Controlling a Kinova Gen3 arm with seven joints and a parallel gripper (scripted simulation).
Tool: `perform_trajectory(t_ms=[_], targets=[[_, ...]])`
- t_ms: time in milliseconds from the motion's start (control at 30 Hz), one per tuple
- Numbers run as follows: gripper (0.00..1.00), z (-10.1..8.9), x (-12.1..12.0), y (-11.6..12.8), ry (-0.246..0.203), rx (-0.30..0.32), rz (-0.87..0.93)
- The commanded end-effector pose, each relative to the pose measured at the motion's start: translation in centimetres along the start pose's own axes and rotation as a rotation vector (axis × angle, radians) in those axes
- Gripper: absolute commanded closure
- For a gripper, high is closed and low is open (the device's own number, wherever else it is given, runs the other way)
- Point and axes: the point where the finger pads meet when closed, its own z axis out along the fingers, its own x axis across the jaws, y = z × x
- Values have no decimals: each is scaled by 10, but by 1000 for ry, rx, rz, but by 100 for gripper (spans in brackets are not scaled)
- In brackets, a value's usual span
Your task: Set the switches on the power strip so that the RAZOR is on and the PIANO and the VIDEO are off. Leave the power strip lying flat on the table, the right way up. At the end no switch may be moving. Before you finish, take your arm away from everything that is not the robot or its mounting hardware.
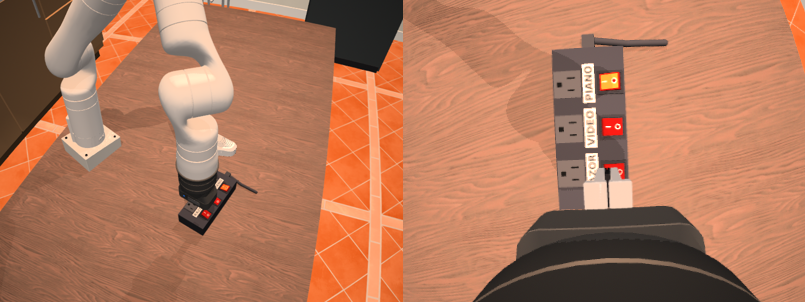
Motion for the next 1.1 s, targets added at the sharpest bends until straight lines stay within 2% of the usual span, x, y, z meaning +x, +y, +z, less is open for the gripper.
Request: perform_trajectory(t_ms=[0, 1067], targets=[[100, -1, 1, 0, 2, 0, 0], [100, 4, 1, 0, 2, 0, 0]])
